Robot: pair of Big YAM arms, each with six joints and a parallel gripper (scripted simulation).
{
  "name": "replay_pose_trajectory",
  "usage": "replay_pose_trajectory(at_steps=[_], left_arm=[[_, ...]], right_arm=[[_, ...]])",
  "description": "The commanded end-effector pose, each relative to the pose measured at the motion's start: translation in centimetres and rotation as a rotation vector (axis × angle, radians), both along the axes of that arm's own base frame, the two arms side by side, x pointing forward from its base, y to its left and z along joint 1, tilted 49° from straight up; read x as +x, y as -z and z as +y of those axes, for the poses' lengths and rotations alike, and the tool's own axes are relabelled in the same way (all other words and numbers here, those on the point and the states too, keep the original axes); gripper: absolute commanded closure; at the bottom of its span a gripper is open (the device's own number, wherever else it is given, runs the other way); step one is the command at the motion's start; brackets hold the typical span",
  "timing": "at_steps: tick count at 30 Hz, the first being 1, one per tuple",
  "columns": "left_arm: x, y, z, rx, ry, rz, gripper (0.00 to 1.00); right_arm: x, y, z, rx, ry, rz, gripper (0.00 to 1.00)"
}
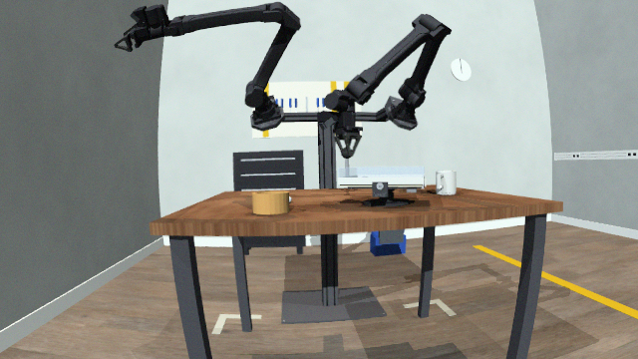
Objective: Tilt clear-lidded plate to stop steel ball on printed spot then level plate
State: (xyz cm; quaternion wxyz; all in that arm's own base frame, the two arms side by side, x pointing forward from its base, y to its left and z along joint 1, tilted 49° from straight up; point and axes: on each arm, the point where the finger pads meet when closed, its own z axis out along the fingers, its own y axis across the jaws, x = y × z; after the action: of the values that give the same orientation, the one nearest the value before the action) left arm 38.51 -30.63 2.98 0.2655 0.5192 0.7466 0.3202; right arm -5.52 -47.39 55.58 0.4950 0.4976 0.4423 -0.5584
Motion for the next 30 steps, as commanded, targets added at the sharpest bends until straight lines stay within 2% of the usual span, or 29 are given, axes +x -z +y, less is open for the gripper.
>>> replay_pose_trajectory(at_steps=[1,3,15,30], left_arm=[[0.2,1.3,2.0,0.038,-0.033,0.026,1.0],[1.2,0.5,0.6,0.013,-0.04,0.008,1.0],[1.3,0.1,-0.1,0.017,-0.033,0.011,1.0],[0.2,-0.4,-2.4,0.023,0.013,0.015,1.0]], right_arm=[[-0.8,-3.7,1.2,-0.075,0.016,0.008,0.0],[-0.8,-3.7,1.2,-0.075,0.016,0.008,0.0],[-0.8,-3.7,1.2,-0.075,0.016,0.008,0.0],[-0.8,-3.7,1.2,-0.075,0.016,0.008,0.0]])
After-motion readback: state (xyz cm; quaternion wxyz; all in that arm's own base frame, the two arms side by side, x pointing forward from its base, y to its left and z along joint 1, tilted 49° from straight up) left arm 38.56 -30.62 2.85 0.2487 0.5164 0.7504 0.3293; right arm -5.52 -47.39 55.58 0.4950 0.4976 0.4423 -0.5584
